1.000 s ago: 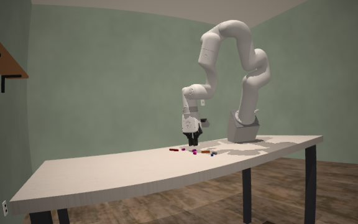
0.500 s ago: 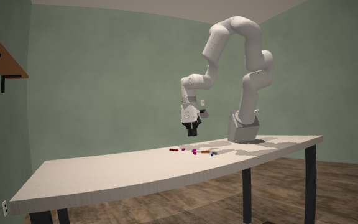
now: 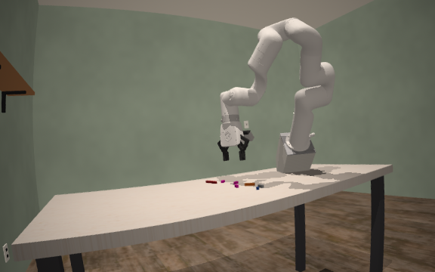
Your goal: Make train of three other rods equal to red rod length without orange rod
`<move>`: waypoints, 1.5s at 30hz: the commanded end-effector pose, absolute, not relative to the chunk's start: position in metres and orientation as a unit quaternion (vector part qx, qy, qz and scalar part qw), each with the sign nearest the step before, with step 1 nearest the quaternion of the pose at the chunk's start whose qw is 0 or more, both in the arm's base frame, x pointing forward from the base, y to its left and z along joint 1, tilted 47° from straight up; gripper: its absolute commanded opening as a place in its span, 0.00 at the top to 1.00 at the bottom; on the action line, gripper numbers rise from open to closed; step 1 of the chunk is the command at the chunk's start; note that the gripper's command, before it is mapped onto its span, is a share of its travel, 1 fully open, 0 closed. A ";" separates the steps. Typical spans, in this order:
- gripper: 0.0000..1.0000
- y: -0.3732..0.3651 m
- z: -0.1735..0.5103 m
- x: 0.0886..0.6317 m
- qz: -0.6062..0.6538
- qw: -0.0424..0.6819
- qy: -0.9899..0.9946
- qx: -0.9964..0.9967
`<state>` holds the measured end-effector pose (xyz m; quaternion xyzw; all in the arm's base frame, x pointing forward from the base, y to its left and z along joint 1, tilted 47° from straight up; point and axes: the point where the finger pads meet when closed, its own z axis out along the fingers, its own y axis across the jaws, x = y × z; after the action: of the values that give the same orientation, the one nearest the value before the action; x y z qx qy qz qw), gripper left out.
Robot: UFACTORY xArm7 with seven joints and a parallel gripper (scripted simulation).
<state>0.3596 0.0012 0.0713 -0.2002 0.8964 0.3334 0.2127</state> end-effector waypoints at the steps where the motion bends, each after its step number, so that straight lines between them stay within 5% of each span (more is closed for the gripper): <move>1: 0.00 0.000 0.072 0.360 0.332 0.214 0.897 -0.199; 26: 0.00 -0.052 -0.002 0.393 0.304 0.252 0.866 -0.306; 27: 0.76 -0.052 -0.002 0.393 0.304 0.252 0.866 -0.306; 45: 0.76 -0.052 -0.002 0.393 0.304 0.252 0.866 -0.306</move>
<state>0.3922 -0.0499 -0.0022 -0.3066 0.8656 0.3054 0.2517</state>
